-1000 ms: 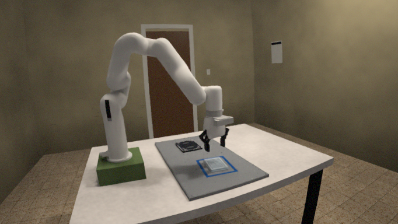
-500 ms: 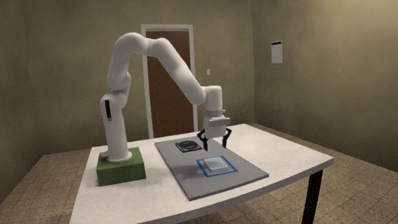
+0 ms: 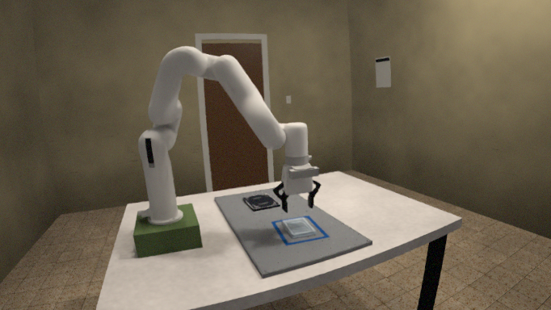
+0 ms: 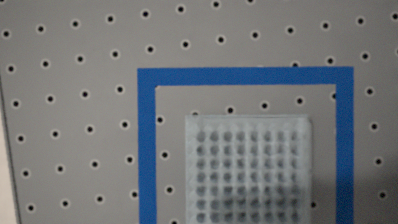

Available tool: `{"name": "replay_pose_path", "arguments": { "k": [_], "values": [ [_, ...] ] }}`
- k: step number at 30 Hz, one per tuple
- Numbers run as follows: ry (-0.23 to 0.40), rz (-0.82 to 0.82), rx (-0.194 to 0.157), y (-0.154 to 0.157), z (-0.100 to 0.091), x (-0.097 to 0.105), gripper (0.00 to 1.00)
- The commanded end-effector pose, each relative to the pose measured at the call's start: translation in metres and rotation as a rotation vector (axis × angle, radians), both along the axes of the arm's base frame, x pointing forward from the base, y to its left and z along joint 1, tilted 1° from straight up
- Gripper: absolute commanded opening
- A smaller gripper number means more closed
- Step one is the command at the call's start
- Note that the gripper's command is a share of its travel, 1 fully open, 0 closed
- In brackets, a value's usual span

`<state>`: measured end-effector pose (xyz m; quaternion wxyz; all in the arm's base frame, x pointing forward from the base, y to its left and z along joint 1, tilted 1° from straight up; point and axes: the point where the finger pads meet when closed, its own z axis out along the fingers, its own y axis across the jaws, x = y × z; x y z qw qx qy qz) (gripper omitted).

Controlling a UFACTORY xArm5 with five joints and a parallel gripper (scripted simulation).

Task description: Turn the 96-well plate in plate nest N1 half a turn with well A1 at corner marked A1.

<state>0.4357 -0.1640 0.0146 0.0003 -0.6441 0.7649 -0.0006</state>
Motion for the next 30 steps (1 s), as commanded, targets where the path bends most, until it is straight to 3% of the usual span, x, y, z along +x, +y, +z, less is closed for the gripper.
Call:
{"name": "replay_pose_path", "arguments": {
  "k": [1, 30],
  "values": [
    [0.001, 0.0, -0.011, 0.0, -0.005, 0.001, 1.0],
    [0.001, 0.0, -0.011, -0.001, -0.046, 0.001, 1.0]
  ]
}}
